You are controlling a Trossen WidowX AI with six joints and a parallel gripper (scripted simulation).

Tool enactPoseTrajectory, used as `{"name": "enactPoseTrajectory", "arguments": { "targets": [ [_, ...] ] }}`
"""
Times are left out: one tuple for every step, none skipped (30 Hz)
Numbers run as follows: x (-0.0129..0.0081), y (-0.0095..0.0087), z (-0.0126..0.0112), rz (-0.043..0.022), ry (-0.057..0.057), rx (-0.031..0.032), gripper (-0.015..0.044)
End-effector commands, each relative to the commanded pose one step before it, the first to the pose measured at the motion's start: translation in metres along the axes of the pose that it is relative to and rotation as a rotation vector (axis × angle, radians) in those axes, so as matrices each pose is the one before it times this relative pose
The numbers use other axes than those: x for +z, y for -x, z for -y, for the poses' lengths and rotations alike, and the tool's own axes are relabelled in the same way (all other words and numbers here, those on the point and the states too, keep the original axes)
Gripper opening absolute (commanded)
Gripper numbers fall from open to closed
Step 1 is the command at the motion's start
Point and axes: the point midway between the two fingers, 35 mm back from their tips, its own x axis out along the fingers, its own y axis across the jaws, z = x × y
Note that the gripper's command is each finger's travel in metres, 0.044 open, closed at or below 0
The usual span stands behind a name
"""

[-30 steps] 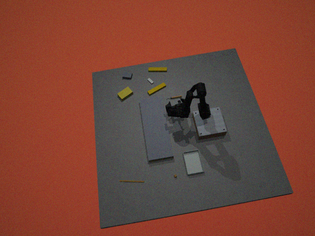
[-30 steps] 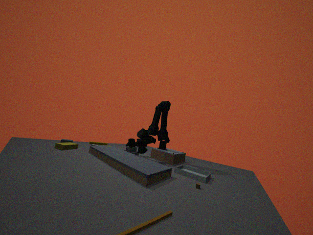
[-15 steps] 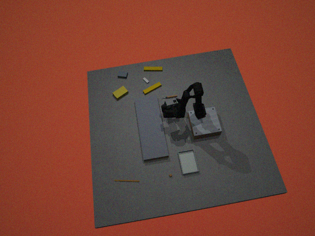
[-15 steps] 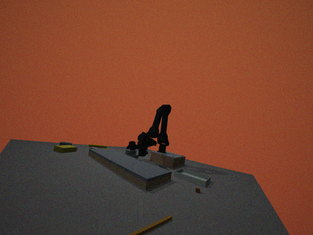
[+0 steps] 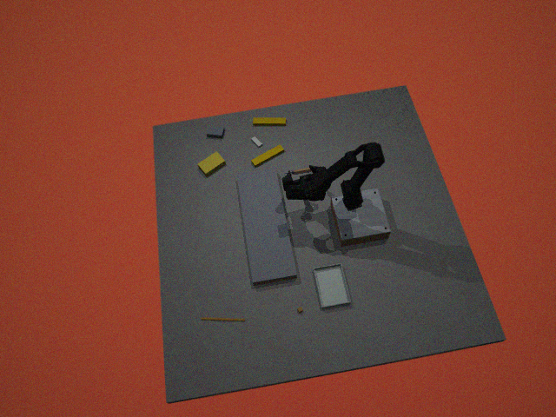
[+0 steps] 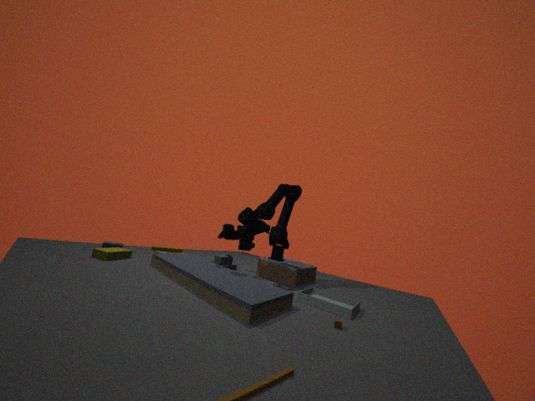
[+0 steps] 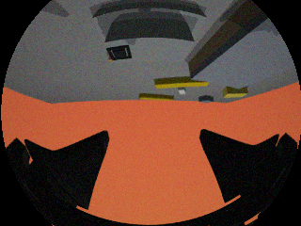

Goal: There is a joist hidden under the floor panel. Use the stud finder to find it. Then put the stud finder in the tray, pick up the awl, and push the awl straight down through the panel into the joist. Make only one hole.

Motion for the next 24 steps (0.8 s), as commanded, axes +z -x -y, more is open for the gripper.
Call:
{"name": "enactPoseTrajectory", "arguments": {
  "targets": [
    [0.0,0.0,0.0,0.0,0.0,0.0,0.044],
    [0.00038,-0.00046,0.00002,0.0055,-0.0053,0.00112,0.044],
    [0.00112,-0.00135,0.00006,0.01648,-0.0161,0.00347,0.044],
    [0.00182,-0.00221,0.00007,0.02734,-0.0273,0.00612,0.044],
    [0.00243,-0.00302,0.00005,0.038,-0.0389,0.00924,0.044],
    [0.00292,-0.00374,-0.00002,0.04836,-0.0511,0.01297,0.044],
    [0.00323,-0.00434,-0.00011,0.05829,-0.0643,0.01739,0.044],
    [0.00319,-0.00455,-0.00019,0.06437,-0.0745,0.02135,0.044],
    [0.00274,-0.0042,-0.00019,0.06349,-0.0771,0.02317,0.044],
    [0.0023,-0.00379,-0.00011,0.06224,-0.0793,0.02464,0.044],
    [0.00195,-0.00342,-0.00024,0.061,-0.0809,0.0267,0.044],
    [0.00149,-0.00273,0.00009,0.05814,-0.0864,0.02897,0.044],
    [0.00094,-0.00261,-0.00032,0.05676,-0.0878,0.03261,0.044],
    [0.00056,-0.00212,-0.00023,0.054,-0.0873,0.03343,0.044],
    [0.00033,-0.00135,0.00007,0.045,-0.0754,0.02894,0.044],
    [-0.00107,-0.0019,-0.00119,0.04117,-0.0729,0.03392,0.044],
    [-0.00148,-0.00172,-0.0011,0.04851,-0.0887,0.04077,0.044],
    [-0.00157,-0.00104,-0.00059,0.0502,-0.0943,0.04213,0.044],
    [-0.00149,-0.00024,-0.00002,0.05006,-0.096,0.04172,0.044],
    [-0.00129,0.00057,0.00053,0.05011,-0.0974,0.04127,0.044],
    [-0.0009,0.00125,0.00093,0.04582,-0.0896,0.03718,0.044],
    [-0.00053,0.00181,0.00123,0.04344,-0.0849,0.03469,0.044],
    [-0.00015,0.00186,0.00117,0.03453,-0.0672,0.02717,0.044],
    [0.00005,0.00131,0.00077,0.02088,-0.0404,0.01626,0.044]
  ]
}}
